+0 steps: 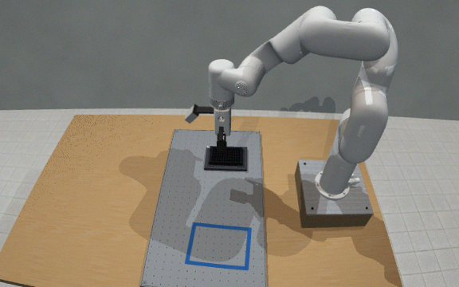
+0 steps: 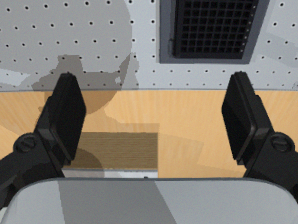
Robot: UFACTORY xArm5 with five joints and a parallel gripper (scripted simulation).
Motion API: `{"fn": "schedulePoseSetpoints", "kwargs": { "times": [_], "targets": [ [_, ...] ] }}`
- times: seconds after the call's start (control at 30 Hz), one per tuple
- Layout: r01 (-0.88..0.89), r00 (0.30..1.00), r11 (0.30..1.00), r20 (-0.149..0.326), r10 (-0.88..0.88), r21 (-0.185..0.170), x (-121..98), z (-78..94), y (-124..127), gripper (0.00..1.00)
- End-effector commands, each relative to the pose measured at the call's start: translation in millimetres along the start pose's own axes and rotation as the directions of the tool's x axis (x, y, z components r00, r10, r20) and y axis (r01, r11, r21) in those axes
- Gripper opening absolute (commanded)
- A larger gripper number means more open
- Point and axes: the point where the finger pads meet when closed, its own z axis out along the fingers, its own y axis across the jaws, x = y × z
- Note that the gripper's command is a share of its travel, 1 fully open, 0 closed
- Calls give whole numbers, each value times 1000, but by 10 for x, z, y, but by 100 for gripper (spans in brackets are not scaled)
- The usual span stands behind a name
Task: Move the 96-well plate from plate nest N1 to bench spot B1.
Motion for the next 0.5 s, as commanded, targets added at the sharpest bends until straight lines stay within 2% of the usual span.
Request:
{"fn": "schedulePoseSetpoints", "kwargs": {
  "times": [0.0,0.33,0.47],
  "targets": [
    [0,1000,1000,-4,0,0,-5,149,180,100],
    [0,1000,1000,-6,0,1,-59,479,553,100],
    [0,1000,1000,-6,0,1,-70,544,628,100]
  ]
}}
